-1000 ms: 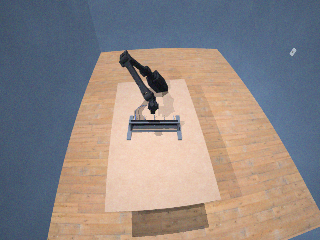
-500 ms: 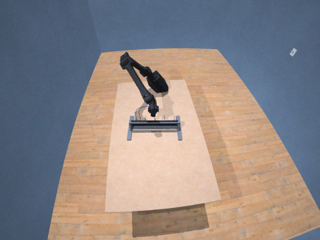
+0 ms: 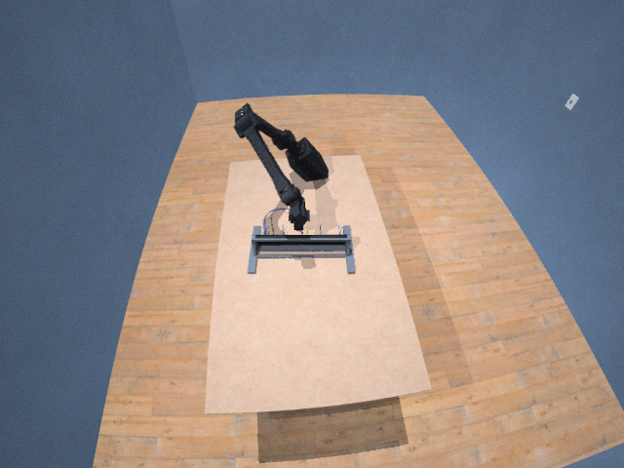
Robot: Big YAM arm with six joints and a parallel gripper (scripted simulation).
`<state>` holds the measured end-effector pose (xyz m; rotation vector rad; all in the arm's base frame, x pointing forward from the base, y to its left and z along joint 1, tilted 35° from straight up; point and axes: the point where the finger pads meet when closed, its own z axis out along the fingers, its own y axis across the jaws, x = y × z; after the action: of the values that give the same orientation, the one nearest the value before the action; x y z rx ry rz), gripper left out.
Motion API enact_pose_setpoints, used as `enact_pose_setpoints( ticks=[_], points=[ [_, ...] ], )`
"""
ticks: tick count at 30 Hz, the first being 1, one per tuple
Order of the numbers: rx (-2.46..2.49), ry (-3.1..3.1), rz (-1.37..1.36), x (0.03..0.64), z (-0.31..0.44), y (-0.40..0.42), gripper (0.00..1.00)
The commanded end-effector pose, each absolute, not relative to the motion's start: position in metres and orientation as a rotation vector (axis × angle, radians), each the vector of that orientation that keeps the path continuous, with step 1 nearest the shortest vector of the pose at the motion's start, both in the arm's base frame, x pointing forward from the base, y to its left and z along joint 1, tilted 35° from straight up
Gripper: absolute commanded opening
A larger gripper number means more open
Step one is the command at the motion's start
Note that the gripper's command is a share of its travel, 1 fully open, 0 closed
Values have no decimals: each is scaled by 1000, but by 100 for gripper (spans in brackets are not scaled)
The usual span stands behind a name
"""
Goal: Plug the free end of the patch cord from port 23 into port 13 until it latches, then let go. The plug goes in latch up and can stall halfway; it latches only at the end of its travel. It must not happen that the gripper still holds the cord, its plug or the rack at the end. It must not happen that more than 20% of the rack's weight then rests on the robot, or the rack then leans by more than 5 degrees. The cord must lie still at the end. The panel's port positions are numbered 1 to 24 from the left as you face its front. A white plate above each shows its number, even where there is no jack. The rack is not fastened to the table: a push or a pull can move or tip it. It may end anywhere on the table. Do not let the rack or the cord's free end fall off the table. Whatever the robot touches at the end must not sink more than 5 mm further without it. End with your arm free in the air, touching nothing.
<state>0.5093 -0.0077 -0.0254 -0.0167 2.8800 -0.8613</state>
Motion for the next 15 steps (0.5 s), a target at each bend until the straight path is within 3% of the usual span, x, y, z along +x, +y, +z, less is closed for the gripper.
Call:
enact_pose_setpoints(
  ticks=[1, 15],
  points=[
    [8, 2853, -844, 531, -20, -12, 0],
    [15, 2849, -842, 532, -21, -12, 0]
  ],
)
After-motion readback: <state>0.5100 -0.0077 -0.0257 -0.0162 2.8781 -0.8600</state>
